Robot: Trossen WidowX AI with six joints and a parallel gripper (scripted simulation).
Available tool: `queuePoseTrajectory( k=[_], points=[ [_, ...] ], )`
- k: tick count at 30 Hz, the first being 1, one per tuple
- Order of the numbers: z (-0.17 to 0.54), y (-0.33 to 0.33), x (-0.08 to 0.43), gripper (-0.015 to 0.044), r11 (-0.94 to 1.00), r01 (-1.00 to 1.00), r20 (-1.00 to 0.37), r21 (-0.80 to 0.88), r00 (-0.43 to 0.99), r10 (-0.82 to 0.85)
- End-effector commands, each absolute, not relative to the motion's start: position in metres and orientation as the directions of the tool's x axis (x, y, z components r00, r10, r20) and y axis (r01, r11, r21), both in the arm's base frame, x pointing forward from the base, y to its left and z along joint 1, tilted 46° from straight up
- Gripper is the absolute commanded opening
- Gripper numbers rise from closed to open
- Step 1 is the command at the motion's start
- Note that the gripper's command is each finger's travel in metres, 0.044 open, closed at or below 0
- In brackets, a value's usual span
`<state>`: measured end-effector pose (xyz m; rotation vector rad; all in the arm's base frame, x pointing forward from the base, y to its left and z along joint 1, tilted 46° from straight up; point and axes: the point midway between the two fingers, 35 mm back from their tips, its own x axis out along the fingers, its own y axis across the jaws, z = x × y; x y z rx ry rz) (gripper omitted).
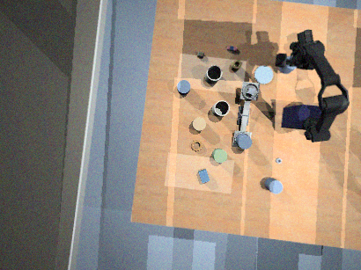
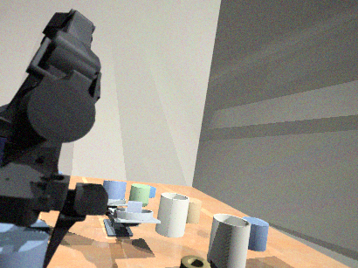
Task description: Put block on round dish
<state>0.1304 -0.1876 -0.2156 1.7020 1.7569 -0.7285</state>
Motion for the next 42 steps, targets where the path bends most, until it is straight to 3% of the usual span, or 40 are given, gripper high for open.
queuePoseTrajectory(
  k=[1,19,36,42],
  points=[
    [-0.227,-0.172,0.128,0.0,0.033,0.999,-0.721,0.005,-0.019,0.693],
    [-0.243,-0.157,0.128,0.0,0.033,0.999,-0.72,0.006,-0.019,0.693],
    [-0.231,-0.17,0.128,0.044,0.037,0.999,-0.722,0.006,-0.022,0.692],
    [-0.2,-0.199,0.129,0.044,0.033,0.999,-0.721,0.004,-0.02,0.692]
  ],
)
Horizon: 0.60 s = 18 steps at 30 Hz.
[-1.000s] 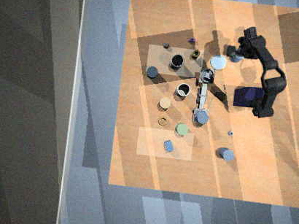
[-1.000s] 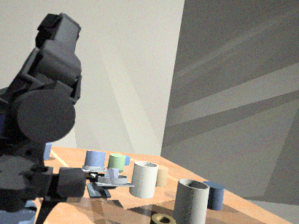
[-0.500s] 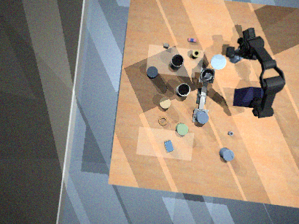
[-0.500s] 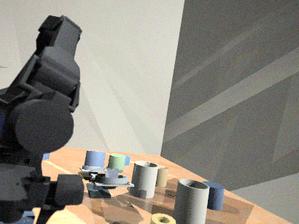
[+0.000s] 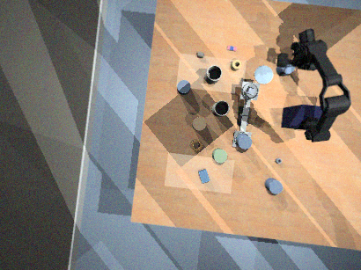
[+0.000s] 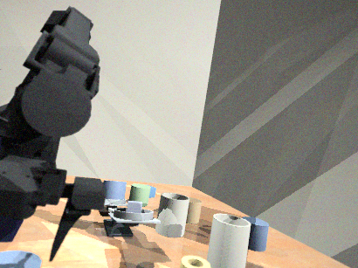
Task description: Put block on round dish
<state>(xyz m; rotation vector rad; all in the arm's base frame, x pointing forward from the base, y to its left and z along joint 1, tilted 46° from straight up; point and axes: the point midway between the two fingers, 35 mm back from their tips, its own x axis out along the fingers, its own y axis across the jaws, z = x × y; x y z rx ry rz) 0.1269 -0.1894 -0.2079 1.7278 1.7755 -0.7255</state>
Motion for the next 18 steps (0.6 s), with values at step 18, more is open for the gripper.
queuePoseTrajectory(
  k=[18],
  points=[
    [-0.18,-0.208,0.168,0.026,0.354,0.908,-0.783,0.225,-0.048,0.62]
  ],
)
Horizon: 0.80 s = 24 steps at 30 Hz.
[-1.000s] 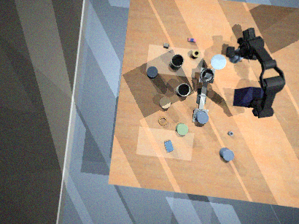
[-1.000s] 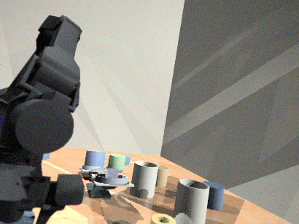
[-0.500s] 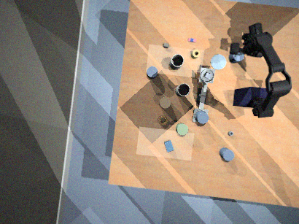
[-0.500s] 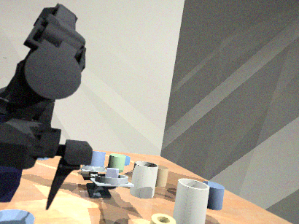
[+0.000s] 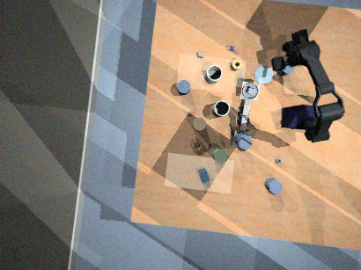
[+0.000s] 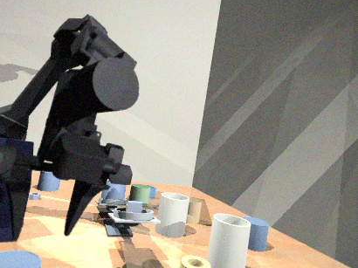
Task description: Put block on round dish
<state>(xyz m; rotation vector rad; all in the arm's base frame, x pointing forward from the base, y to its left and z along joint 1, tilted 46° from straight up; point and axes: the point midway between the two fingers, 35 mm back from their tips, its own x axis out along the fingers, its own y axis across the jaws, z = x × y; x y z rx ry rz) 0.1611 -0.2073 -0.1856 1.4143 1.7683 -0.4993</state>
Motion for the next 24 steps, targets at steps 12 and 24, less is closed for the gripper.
queuePoseTrajectory(
  k=[12,24],
  points=[
    [-0.16,-0.201,0.196,0.026,0.598,0.664,-0.779,0.449,-0.037,0.626],
    [-0.14,-0.189,0.223,0.026,0.743,0.31,-0.775,0.593,-0.029,0.631]
  ],
)
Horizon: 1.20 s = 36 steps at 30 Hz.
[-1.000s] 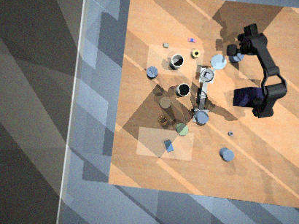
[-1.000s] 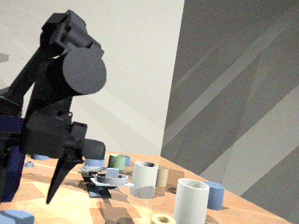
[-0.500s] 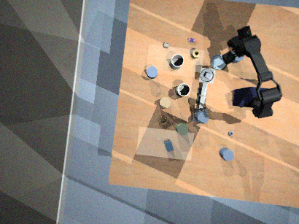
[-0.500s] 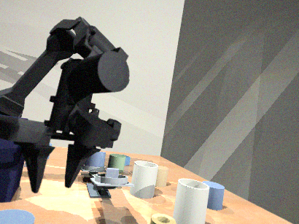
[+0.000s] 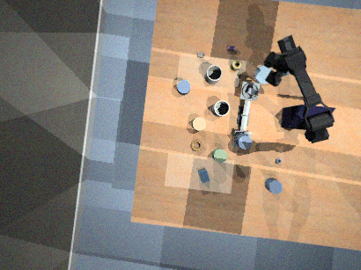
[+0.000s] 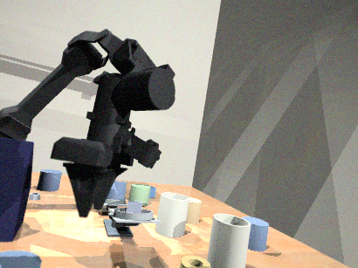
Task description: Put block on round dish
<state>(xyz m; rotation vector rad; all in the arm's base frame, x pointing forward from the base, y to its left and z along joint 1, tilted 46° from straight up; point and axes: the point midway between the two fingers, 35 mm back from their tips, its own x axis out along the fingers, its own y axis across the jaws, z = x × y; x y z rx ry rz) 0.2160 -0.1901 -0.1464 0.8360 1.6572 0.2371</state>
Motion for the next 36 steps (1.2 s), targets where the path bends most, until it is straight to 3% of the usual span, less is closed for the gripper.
queuePoseTrajectory(
  k=[1,18,36],
  points=[
    [-0.138,-0.188,0.225,0.026,0.749,0.277,-0.774,0.602,-0.028,0.632],
    [-0.108,-0.167,0.259,0.026,0.719,-0.297,-0.756,0.629,-0.018,0.654],
    [-0.076,-0.139,0.291,0.026,0.441,-0.79,-0.732,0.425,-0.013,0.681]
  ],
)
